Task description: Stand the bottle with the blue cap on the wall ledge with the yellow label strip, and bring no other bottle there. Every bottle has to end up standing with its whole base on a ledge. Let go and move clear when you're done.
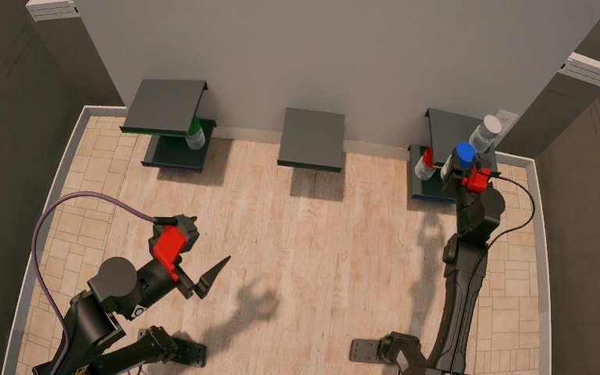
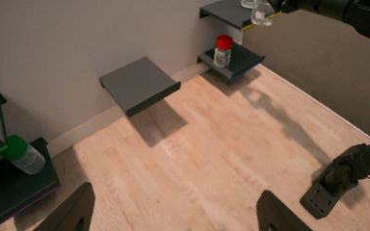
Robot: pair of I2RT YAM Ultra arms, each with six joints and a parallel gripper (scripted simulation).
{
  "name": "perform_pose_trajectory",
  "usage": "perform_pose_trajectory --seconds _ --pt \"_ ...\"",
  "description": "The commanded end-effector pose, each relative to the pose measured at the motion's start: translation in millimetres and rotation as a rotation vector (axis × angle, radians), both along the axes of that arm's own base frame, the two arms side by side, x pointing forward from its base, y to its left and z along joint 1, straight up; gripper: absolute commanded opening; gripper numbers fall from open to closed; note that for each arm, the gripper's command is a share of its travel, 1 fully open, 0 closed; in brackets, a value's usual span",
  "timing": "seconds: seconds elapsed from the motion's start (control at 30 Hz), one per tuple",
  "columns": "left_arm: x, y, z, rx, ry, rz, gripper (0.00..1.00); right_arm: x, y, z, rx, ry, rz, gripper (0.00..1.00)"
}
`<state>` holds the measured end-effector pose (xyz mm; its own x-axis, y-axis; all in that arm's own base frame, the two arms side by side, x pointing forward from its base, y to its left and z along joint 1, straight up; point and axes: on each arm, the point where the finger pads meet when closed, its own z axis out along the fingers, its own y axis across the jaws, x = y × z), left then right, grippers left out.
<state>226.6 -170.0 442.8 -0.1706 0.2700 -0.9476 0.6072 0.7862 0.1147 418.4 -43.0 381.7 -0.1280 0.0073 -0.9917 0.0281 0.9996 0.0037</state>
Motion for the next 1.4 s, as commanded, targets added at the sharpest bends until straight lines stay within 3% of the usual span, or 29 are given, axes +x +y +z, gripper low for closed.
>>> perform_pose_trajectory --seconds 0.0,0.3,0.5,1.37 --pt "-6.8 4.2 10.2 -0.010 -0.013 -0.001 0.89 -11.0 4.7 51.4 -0.021 -0.142 0.001 0.50" --pt "-6.8 4.2 10.2 -0.010 -0.013 -0.001 0.89 -17.5 7.3 80.5 -0.020 -0.143 0.000 0.50" --pt "-6.8 4.2 10.2 -0.010 -0.013 -0.001 0.89 -12.2 6.5 79.9 -0.020 -0.148 -0.002 0.50" --pt "-6.8 4.2 10.2 -0.010 -0.013 -0.001 0.89 48.4 5.6 79.8 -0.029 -0.199 -0.002 0.50"
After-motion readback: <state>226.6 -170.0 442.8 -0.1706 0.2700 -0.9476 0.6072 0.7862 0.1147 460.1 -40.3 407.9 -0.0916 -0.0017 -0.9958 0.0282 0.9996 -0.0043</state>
